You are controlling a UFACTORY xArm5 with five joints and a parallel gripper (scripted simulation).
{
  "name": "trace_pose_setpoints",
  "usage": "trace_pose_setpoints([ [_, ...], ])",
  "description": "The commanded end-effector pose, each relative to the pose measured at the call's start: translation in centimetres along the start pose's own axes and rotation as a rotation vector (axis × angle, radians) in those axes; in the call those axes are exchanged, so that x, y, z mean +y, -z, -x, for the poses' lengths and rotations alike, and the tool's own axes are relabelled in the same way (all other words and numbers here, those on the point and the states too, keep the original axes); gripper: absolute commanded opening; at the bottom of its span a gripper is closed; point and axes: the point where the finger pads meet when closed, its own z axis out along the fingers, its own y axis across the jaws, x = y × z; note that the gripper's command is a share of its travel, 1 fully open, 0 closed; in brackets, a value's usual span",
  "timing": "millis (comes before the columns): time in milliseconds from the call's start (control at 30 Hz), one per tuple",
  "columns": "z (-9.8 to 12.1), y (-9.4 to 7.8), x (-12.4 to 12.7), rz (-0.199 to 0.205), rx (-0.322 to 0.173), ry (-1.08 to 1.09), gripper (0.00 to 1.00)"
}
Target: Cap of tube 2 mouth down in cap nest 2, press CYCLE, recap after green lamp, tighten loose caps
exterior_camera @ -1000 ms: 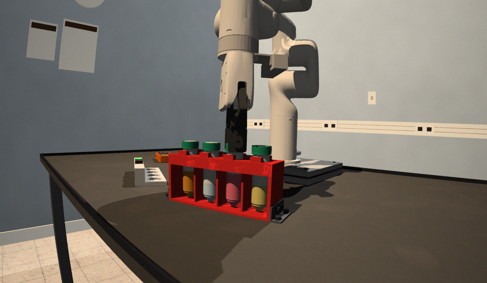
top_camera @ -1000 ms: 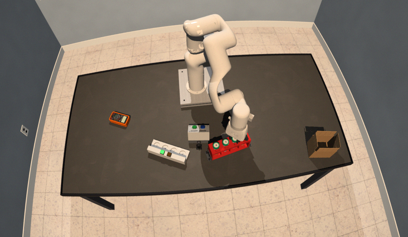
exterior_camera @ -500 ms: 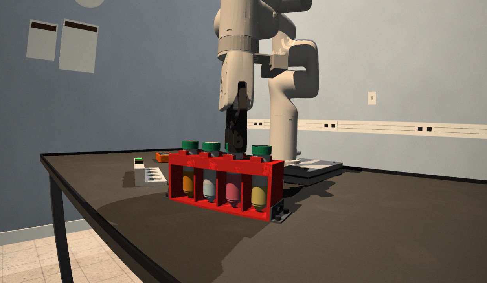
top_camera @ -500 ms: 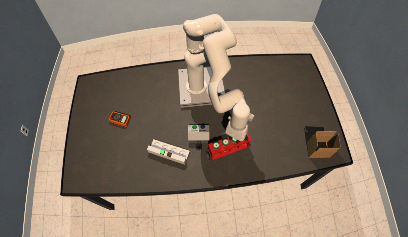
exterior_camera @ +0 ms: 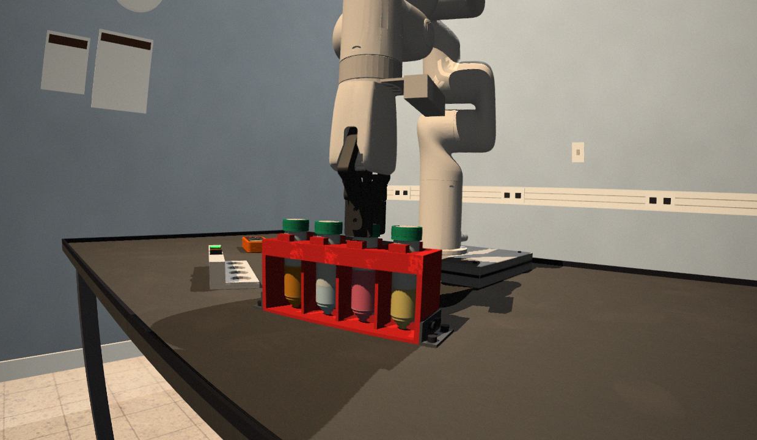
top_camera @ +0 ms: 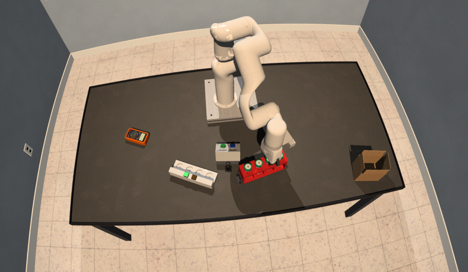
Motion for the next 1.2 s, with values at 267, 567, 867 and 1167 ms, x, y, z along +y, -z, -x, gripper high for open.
trace_pose_setpoints([
  [267, 0.0, 0.1, 0.14, 0.004, 0.001, -0.64, 0.0],
  [567, 0.0, 0.08, 0.14, 0.004, 0.002, -0.822, 0.0],
  [867, 0.0, 0.08, 0.14, 0.004, 0.002, -0.822, 0.46],
  [1167, 0.0, 0.68, 0.14, 0.004, 0.002, -0.822, 0.46],
])
